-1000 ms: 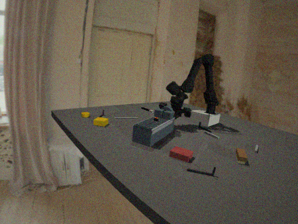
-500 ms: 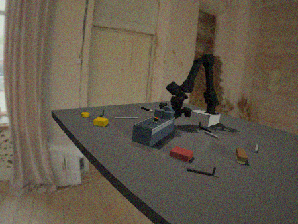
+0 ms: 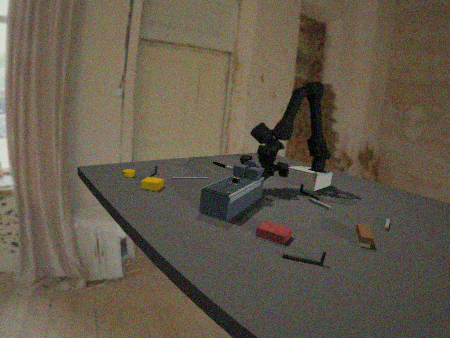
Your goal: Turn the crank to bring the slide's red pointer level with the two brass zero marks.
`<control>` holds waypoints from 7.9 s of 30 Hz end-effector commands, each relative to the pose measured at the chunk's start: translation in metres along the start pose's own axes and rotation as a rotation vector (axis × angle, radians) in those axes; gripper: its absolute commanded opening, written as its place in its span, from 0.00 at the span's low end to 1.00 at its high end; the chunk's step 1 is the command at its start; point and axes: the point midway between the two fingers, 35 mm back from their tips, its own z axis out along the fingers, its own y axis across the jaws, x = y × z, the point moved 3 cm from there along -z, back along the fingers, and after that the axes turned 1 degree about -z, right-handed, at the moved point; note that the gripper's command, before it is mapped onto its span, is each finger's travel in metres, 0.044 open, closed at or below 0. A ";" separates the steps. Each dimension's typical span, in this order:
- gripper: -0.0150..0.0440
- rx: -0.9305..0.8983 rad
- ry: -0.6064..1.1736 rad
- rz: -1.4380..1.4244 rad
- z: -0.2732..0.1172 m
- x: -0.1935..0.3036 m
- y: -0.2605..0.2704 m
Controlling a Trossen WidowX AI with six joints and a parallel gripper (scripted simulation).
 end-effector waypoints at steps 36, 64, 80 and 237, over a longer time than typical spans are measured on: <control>0.25 -0.006 -0.002 0.003 0.000 0.000 0.001; 0.65 -0.001 0.000 0.000 0.000 0.000 0.000; 1.00 -0.002 -0.001 0.000 -0.017 -0.019 -0.001; 0.25 0.245 0.118 0.300 0.006 -0.177 0.008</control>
